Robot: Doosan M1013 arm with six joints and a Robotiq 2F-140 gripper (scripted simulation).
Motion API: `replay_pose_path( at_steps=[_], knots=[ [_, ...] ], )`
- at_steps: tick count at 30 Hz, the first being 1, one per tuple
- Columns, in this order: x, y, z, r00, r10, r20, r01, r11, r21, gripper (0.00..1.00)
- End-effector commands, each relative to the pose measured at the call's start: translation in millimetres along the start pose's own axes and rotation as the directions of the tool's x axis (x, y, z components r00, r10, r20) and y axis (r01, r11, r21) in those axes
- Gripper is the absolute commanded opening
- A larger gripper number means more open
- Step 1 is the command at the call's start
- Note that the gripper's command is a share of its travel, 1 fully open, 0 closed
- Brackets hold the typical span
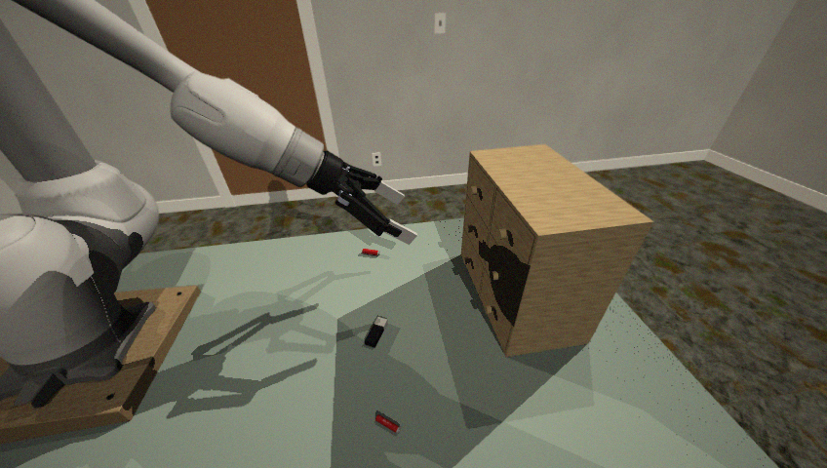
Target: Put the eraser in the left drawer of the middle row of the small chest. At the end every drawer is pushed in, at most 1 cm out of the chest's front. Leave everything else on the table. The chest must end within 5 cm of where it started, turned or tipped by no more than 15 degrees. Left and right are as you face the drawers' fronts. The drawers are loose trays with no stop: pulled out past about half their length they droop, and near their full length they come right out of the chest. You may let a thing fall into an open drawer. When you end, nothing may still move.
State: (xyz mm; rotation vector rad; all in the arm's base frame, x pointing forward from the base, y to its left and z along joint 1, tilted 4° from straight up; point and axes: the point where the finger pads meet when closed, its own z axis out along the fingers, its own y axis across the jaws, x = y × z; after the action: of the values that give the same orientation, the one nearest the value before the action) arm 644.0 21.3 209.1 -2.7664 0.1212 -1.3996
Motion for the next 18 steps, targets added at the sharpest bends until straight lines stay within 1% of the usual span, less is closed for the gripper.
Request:
replay_pose_path(
  at_steps=[1,7,9,18],
  knots=[
    [0,-1,4,0.999,-0.003,-0.050,0.001,0.999,-0.045,1.00],
    [-1,-1,15,0.989,-0.007,-0.144,0.001,0.999,-0.044,1.00],
    [-1,-1,15,0.989,-0.007,-0.144,0.001,0.999,-0.044,1.00],
    [-2,-1,27,0.968,-0.012,-0.250,0.001,0.999,-0.043,1.00]
  ],
)
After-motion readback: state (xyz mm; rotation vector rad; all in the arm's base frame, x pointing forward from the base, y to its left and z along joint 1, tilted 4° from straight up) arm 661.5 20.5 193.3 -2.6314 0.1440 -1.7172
